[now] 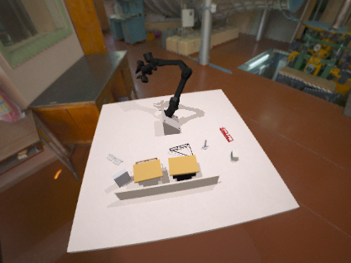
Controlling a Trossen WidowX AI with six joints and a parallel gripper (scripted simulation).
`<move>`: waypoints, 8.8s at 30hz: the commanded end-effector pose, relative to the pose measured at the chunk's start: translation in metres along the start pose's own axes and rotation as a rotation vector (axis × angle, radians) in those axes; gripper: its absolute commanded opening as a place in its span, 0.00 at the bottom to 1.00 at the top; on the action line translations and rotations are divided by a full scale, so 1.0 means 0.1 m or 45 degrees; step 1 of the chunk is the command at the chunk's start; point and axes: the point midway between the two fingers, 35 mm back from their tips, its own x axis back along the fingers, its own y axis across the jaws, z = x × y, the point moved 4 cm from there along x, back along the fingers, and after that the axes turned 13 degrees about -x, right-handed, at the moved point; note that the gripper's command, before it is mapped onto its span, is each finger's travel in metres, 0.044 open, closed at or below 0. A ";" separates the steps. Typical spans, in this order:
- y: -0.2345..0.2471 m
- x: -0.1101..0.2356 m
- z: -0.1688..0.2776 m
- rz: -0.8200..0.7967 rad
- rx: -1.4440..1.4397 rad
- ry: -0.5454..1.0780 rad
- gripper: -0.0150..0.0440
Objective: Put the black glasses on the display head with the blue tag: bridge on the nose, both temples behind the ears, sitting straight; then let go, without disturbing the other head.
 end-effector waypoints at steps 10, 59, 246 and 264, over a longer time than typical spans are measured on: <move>-1.34 0.45 1.35 0.247 0.735 0.359 0.59; -5.89 2.93 -0.72 1.573 3.158 0.965 0.59; -5.53 4.04 -2.09 1.479 3.655 1.552 0.25; -5.43 3.99 -2.13 1.479 3.655 1.551 0.25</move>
